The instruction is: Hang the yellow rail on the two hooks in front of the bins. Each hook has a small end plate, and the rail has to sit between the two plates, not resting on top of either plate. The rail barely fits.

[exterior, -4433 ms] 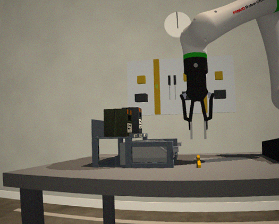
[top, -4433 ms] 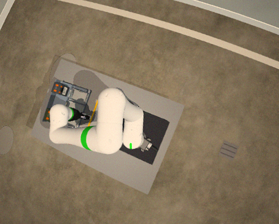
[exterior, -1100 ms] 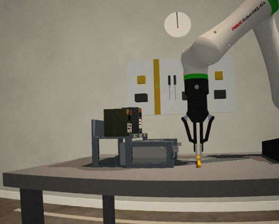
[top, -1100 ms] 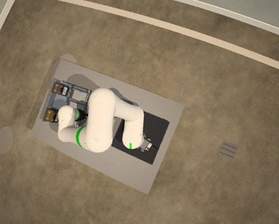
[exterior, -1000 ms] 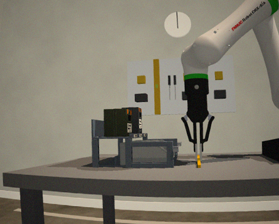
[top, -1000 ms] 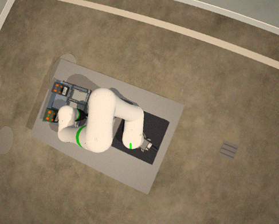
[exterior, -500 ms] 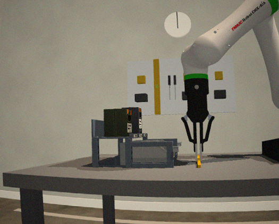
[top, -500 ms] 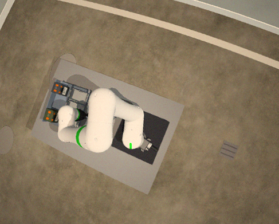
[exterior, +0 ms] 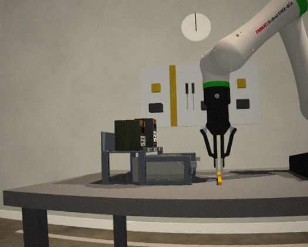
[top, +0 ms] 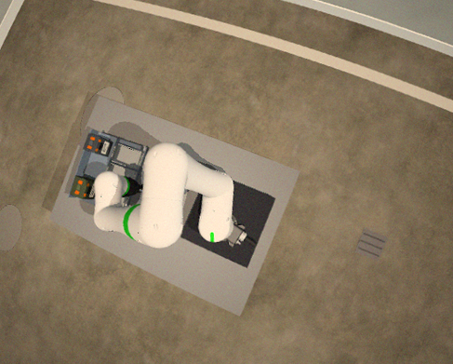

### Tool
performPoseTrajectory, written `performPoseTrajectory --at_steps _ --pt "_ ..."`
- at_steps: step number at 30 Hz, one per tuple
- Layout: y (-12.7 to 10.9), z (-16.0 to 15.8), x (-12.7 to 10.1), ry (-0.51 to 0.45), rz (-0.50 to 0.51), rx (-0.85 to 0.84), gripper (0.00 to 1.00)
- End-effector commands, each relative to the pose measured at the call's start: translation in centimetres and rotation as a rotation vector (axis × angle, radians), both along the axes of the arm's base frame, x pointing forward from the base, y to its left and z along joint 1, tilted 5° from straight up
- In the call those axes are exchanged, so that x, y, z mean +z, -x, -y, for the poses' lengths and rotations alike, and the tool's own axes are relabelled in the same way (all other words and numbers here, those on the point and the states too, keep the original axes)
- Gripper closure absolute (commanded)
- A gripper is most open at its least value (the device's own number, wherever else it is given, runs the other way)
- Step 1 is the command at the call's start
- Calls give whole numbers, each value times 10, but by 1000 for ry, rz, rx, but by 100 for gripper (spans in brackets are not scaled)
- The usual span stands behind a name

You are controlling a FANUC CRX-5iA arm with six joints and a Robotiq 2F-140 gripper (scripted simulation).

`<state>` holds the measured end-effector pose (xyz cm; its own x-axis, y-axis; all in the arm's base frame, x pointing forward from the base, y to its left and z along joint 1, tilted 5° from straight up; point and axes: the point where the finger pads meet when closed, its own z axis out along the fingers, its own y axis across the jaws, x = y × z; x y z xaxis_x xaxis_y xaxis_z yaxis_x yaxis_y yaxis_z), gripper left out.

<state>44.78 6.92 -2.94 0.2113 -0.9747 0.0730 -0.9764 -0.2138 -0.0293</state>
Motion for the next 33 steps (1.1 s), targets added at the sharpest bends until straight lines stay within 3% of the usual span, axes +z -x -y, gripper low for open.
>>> performPoseTrajectory --at_steps 1,3,8,20,25,33 --pt "0 0 0 0 0 0 100" --pt "0 0 0 0 0 0 100" --pt "-13 1 27 1 -2 27 100" --pt "-13 1 27 1 -2 27 100" --pt "-27 2 54 1 -2 27 100" --pt "-27 2 54 1 -2 27 100"
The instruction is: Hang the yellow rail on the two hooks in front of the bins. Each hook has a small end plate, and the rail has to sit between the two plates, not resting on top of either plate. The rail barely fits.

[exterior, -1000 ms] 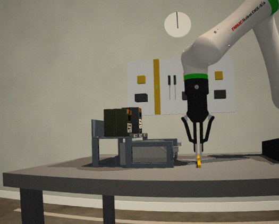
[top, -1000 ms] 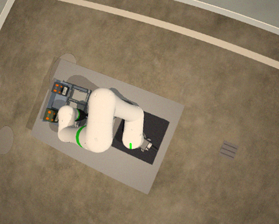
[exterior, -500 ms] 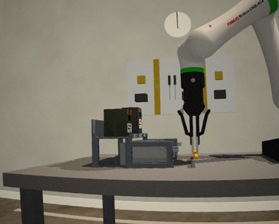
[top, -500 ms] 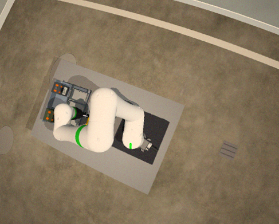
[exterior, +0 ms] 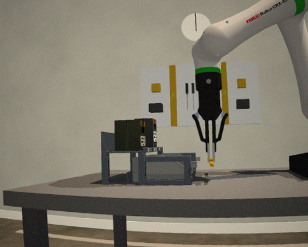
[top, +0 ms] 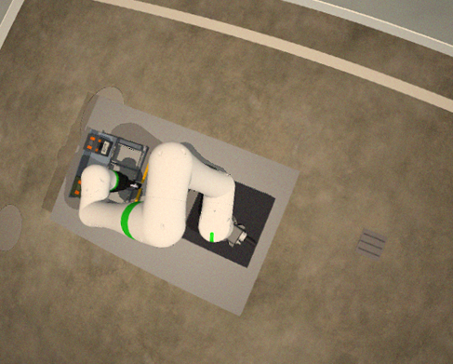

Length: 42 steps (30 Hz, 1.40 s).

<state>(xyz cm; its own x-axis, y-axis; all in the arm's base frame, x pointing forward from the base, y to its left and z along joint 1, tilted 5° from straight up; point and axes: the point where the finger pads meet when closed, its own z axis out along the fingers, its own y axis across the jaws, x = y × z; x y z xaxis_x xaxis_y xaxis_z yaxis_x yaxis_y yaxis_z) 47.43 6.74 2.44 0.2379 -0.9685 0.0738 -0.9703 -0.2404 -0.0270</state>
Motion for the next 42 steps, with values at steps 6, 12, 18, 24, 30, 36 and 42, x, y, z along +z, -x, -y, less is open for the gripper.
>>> performPoseTrajectory --at_steps 6,12,18,24,30,36,42 --pt "-8 0 16 0 0 0 100" --pt "-20 1 41 0 0 0 100" --pt "-20 1 41 0 0 0 100" --pt "-20 1 41 0 0 0 100" --pt "-20 1 41 0 0 0 100" --pt "-20 1 41 0 0 0 100" --pt "-18 1 37 0 0 0 100"
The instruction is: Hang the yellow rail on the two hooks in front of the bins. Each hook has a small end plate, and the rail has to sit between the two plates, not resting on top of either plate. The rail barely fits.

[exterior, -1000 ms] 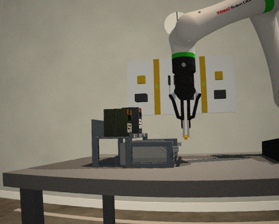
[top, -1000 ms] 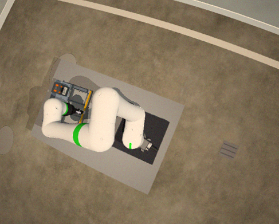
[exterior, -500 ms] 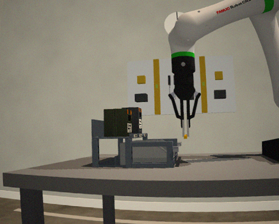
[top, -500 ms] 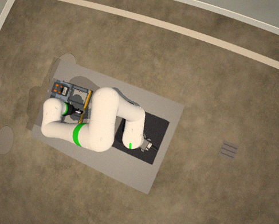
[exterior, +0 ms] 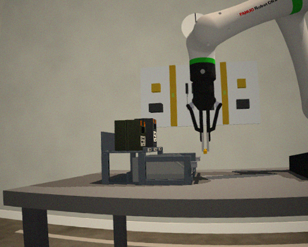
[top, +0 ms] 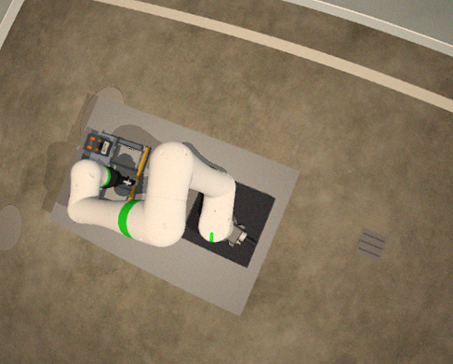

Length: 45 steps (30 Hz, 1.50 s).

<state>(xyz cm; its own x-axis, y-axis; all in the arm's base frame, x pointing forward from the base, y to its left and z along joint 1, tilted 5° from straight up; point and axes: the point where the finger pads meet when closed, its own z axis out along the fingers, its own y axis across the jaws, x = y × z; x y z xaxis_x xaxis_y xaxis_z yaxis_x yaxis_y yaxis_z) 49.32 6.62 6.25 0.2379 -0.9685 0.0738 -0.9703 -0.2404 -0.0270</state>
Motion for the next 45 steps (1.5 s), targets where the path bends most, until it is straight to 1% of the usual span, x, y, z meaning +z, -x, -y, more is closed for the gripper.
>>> performPoseTrajectory --at_steps 1,30,35,45 --pt "1 0 -2 0 0 0 100" --pt "2 0 -4 0 0 0 100" --pt "-9 -3 -7 0 0 0 100" --pt "-9 -3 -7 0 0 0 100"
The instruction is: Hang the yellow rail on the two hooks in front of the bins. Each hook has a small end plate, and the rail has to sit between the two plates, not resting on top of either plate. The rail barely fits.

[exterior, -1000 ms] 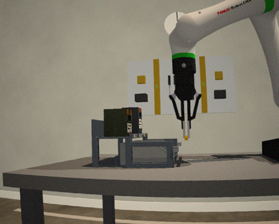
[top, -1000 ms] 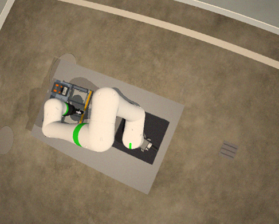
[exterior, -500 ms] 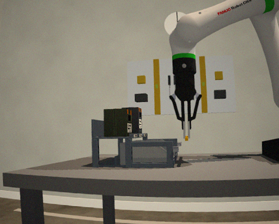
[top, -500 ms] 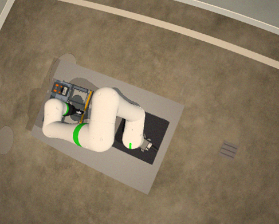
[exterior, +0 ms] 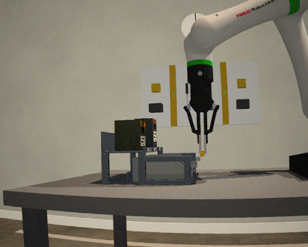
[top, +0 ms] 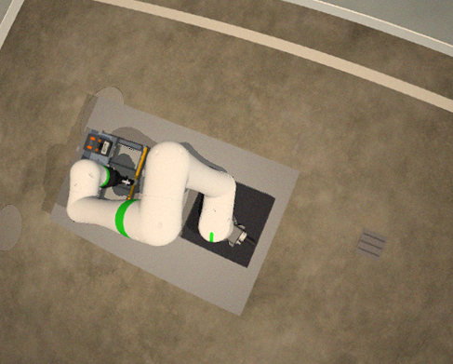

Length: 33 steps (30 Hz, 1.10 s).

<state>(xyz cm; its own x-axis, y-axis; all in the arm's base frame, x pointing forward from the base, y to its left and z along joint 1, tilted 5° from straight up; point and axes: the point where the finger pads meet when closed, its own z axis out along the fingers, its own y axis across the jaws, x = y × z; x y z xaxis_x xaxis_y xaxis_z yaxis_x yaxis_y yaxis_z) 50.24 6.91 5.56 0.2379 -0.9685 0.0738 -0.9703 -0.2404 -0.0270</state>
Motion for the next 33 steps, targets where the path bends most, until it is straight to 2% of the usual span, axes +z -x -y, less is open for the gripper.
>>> performPoseTrajectory --at_steps 1,7,19,24,33 --pt "0 0 0 0 0 0 100" --pt "-12 -3 -2 0 0 0 100" --pt "-12 -3 -2 0 0 0 100" --pt "-29 -7 -6 0 0 0 100" --pt "-29 -7 -6 0 0 0 100"
